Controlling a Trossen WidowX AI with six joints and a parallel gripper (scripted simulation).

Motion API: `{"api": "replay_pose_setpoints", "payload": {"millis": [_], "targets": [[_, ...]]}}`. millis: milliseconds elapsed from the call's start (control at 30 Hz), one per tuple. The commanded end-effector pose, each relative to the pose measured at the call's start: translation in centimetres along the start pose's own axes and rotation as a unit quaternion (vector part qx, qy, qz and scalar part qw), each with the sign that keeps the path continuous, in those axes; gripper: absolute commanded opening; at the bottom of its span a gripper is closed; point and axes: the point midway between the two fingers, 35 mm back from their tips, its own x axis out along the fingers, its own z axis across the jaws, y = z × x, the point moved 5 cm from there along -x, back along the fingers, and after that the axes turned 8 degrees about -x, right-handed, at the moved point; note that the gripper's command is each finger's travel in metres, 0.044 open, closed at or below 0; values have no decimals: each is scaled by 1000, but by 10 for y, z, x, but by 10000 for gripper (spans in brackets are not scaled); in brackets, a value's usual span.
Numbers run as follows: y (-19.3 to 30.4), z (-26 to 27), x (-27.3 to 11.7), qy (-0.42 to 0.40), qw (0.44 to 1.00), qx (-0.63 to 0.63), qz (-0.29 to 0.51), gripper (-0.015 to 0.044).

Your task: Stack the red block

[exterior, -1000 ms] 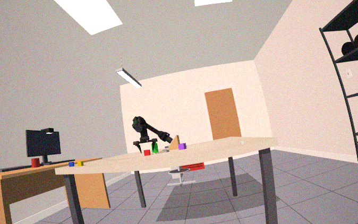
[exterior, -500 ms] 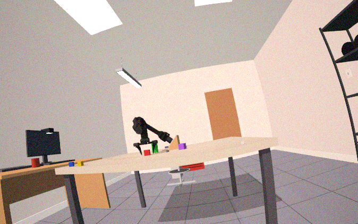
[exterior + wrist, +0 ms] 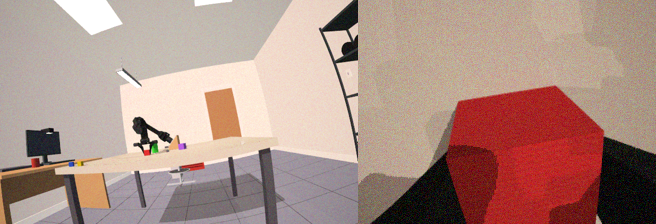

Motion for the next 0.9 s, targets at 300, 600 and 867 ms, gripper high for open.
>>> {"api": "replay_pose_setpoints", "payload": {"millis": [300,600,867], "targets": [[0,0,-13,2,1000,-3,0,19],[-1,1,-56,1,1000,-3,0,0],[-1,1,-92,0,1000,-3,0,0]]}}
